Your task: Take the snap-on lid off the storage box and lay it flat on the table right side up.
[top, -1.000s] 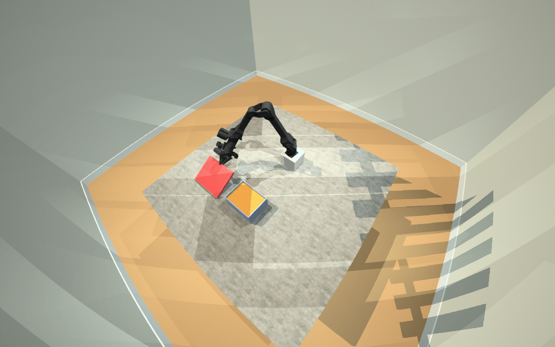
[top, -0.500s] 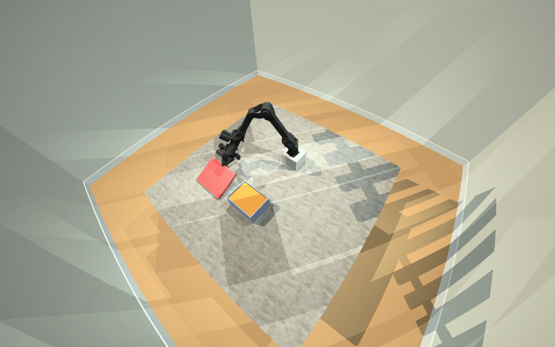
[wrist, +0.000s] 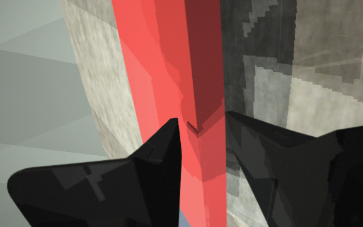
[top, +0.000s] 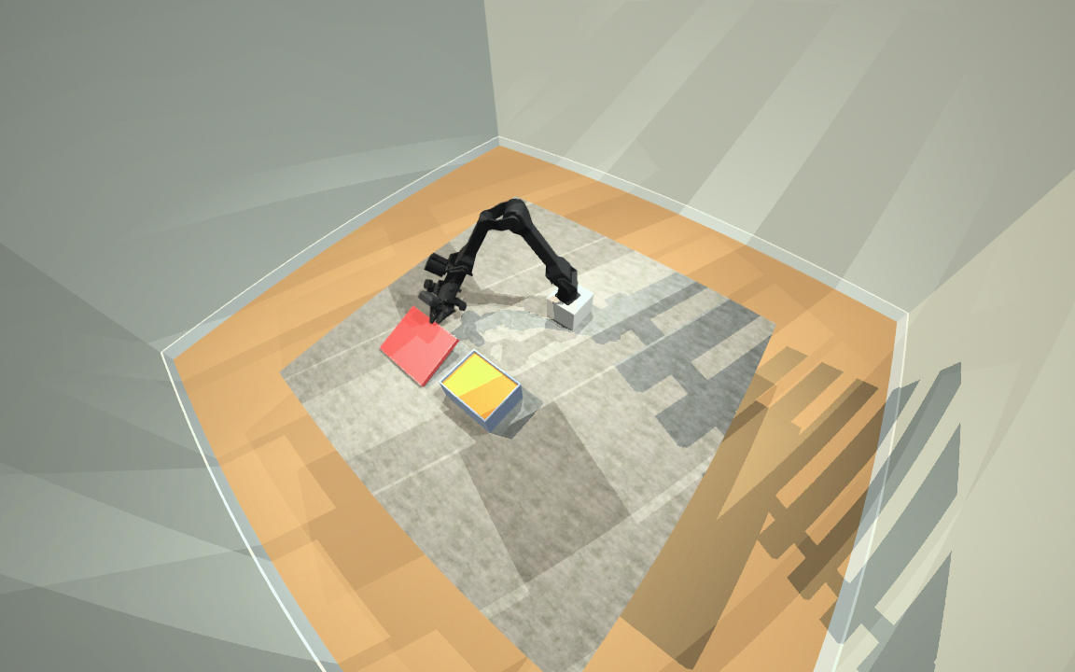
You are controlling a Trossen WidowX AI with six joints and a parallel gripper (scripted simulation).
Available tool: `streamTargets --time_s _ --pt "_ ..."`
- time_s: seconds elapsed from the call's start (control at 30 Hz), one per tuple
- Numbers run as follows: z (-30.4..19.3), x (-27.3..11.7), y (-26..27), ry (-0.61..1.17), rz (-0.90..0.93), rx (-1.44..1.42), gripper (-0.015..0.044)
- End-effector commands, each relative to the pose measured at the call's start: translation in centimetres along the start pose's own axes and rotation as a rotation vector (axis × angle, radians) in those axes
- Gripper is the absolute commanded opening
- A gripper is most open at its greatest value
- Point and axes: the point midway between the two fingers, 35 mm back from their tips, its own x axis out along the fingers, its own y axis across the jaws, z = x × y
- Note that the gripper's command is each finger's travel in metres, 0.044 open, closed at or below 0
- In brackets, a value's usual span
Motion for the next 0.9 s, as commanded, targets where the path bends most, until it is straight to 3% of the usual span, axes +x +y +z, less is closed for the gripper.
streamTargets --time_s 0.0,0.1,0.3,0.87 --pt "0.1 -0.1 0.1 -0.003 -0.002 0.002 0.0236" --pt "0.1 -0.1 0.1 -0.003 -0.002 0.002 0.0275" --pt "0.0 -0.9 -0.7 -0.003 -0.003 0.002 0.0432" --pt "0.0 -3.5 -2.9 -0.003 -0.006 0.002 0.0440"
